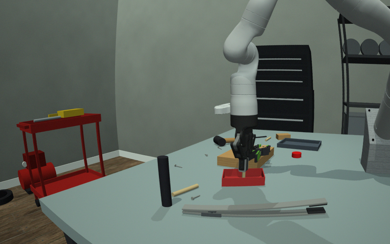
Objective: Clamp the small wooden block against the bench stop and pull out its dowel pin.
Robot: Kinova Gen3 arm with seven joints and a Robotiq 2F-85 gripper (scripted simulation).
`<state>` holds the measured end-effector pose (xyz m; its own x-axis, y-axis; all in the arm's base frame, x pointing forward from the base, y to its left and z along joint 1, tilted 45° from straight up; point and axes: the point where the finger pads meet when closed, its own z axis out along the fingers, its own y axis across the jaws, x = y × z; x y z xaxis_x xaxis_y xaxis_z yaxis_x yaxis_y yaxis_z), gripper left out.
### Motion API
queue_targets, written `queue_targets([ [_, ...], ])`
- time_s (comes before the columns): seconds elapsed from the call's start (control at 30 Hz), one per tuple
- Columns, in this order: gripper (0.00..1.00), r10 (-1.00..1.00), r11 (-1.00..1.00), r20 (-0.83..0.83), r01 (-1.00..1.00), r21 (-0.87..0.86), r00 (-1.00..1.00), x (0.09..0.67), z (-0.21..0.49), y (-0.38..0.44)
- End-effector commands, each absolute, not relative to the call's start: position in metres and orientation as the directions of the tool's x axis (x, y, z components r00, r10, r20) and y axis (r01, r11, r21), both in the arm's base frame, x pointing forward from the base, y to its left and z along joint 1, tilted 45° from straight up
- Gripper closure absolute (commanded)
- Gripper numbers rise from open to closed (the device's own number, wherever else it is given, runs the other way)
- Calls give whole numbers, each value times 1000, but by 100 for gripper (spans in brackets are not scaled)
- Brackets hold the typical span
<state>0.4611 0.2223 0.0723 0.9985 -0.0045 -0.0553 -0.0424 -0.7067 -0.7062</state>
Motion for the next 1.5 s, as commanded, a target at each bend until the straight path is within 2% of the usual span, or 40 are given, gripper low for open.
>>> queue_targets([
  [0.0,90,-16,-706,-59,-53,-706,998,462,71,223],
  [0.3,90,-16,-706,-59,-53,-706,998,462,71,223],
  [0.33,66,-16,-706,-59,-53,-706,998,462,71,223],
  [1.47,66,-16,-706,-59,-53,-706,998,462,71,223],
])
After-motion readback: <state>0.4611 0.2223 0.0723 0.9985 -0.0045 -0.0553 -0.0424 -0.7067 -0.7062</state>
